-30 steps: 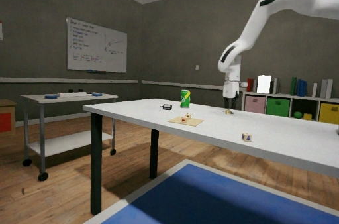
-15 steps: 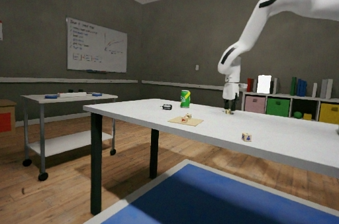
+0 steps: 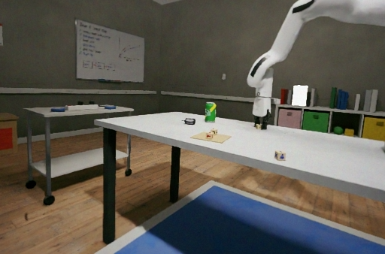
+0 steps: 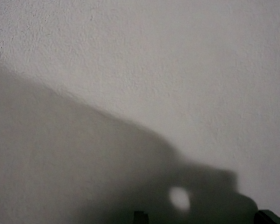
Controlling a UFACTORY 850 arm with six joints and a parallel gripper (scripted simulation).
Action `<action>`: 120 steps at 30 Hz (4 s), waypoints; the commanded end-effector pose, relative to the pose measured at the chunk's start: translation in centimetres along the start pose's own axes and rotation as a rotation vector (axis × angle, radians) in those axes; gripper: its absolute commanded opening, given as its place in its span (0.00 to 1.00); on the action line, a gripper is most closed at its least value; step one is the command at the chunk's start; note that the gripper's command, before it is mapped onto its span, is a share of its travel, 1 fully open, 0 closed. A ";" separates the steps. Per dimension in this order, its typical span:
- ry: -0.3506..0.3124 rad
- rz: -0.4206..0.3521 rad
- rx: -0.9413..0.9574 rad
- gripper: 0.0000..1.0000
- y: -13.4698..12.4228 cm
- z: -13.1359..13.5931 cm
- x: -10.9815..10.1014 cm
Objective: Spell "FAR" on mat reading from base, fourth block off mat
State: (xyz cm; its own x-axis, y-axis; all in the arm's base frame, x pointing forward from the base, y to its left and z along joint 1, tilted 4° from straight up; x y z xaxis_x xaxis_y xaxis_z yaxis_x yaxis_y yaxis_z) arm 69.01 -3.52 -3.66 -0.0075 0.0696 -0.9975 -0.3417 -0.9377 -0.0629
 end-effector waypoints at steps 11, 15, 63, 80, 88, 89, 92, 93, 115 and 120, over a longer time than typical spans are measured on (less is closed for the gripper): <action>0.002 -0.001 0.000 0.64 0.0 -0.1 0.0; 0.002 -0.001 0.000 0.64 0.0 -0.1 0.0; 0.002 -0.001 0.000 0.23 0.0 -0.1 0.0; 0.002 -0.001 0.000 0.23 0.0 -0.1 0.0; 0.002 -0.001 0.000 0.23 0.0 -0.1 0.0; 0.002 -0.001 0.000 0.23 0.0 -0.1 -0.1; 0.002 -0.001 0.000 0.23 0.0 -0.1 -0.9; 0.002 -0.001 0.000 0.23 0.0 -0.1 -1.4; 0.002 -0.001 0.000 0.23 0.0 -0.1 -10.0; 0.002 -0.001 0.000 0.23 0.0 -0.1 -10.0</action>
State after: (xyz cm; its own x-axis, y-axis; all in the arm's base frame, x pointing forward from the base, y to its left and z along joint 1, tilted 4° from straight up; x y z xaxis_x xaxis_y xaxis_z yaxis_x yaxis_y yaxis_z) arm 69.06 -4.20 6.04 -0.0082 0.0697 -0.9975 -0.3417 -0.9377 -0.0627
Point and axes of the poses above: the point where the finger pads meet when closed, its own x axis out along the fingers, its own z axis across the jaws, y = z × x, the point moved 3 cm from there along -x, back along the fingers, and after that the axes turned 5 degrees about -x, right-handed, at the moved point
